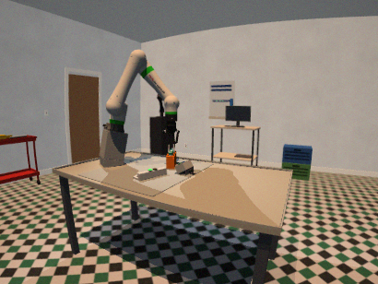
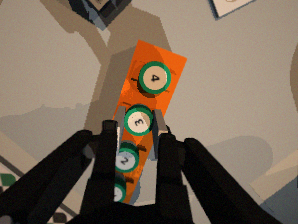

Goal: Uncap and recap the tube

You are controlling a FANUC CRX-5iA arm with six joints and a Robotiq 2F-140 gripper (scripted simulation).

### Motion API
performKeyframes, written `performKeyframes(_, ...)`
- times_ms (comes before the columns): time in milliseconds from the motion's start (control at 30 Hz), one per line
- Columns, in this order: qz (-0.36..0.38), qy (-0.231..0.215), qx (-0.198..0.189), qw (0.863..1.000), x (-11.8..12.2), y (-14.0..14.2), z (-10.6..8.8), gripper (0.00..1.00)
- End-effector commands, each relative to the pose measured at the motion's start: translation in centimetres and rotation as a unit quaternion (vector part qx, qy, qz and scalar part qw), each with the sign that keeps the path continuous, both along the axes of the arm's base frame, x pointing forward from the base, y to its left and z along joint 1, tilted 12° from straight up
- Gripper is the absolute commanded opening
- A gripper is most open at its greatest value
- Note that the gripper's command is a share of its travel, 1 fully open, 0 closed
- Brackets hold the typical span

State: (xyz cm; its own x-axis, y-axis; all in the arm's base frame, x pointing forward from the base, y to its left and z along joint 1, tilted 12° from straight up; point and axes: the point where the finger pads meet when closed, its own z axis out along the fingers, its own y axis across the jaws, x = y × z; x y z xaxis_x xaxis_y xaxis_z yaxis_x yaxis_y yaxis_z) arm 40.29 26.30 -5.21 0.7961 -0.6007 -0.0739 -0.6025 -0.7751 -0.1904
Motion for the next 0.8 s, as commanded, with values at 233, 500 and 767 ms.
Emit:
performKeyframes(233, -0.069, 0.014, 0.004, 0.998, 0.02, 0.01, 0.00, 0.00)
performKeyframes(500, -0.127, 0.025, 0.008, 0.992, 0.02, 0.01, 0.00, 0.00)
performKeyframes(767, -0.204, 0.041, 0.012, 0.978, 0.02, 0.01, 0.00, 0.00)
